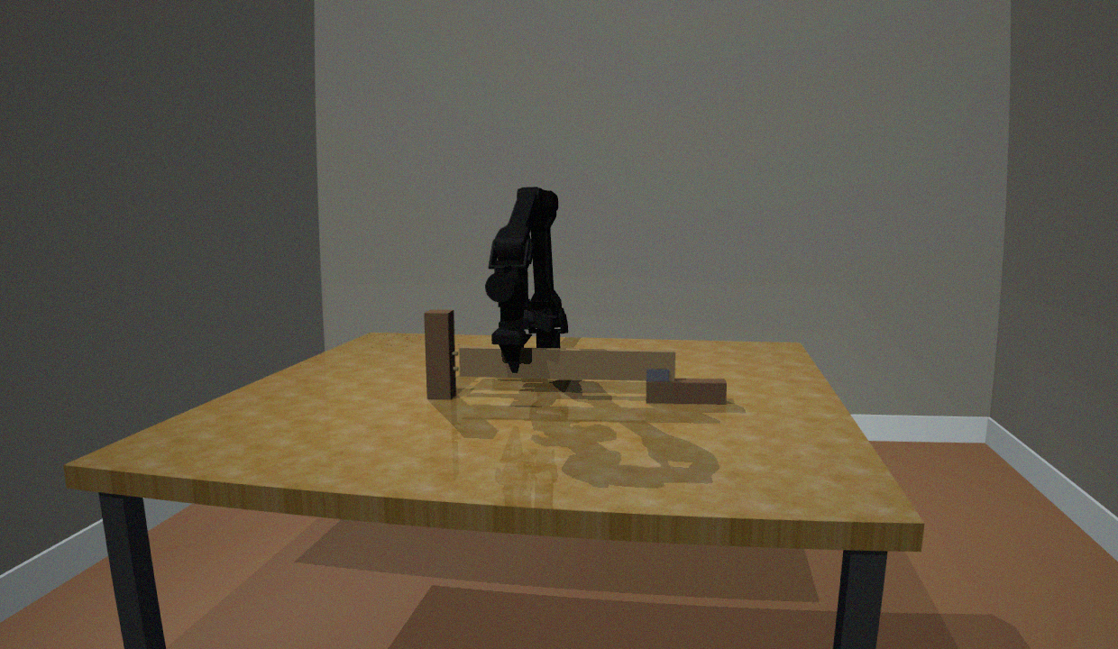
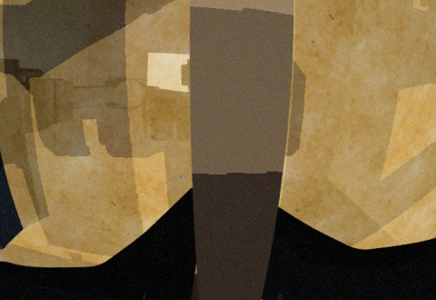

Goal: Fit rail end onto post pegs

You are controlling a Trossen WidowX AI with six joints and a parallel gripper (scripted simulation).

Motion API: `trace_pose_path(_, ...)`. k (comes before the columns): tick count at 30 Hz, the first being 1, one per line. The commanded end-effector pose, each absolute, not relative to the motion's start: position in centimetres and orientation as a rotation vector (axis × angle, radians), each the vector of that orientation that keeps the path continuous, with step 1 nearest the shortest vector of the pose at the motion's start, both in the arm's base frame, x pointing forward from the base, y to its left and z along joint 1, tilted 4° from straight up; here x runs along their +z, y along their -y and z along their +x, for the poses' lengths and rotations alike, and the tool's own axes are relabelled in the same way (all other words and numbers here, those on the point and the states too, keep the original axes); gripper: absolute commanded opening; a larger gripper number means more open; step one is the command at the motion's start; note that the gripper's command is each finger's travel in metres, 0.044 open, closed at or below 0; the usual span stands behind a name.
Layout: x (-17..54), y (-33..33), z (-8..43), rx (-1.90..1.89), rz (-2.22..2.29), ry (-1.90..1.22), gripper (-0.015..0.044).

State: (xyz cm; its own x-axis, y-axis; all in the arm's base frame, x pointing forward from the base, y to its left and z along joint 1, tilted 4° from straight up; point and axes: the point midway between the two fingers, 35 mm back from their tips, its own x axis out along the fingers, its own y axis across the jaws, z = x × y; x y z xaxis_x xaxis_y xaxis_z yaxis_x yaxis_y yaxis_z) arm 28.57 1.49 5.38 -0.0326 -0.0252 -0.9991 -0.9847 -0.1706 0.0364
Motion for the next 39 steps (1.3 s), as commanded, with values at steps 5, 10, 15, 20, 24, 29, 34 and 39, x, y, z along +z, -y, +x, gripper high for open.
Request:
trace_pose_path(5, 5.5, -1.2, 28.8, 1.348, -1.341, -1.163, 0.0)
trace_pose_path(10, 5.5, -1.0, 28.8, 1.348, -1.341, -1.163, 0.0)
trace_pose_path(15, 5.6, -0.9, 28.8, 1.348, -1.341, -1.163, 0.0)
trace_pose_path(20, 5.6, -0.7, 28.8, 1.348, -1.342, -1.163, 0.0)
trace_pose_path(24, 5.5, -0.6, 28.9, 1.348, -1.342, -1.163, 0.0)
trace_pose_path(29, 5.5, -0.4, 28.9, 1.348, -1.342, -1.163, 0.0)
trace_pose_path(34, 5.5, -0.3, 28.9, 1.348, -1.342, -1.164, 0.0)
trace_pose_path(39, 5.5, -0.1, 28.9, 1.348, -1.342, -1.164, 0.0)
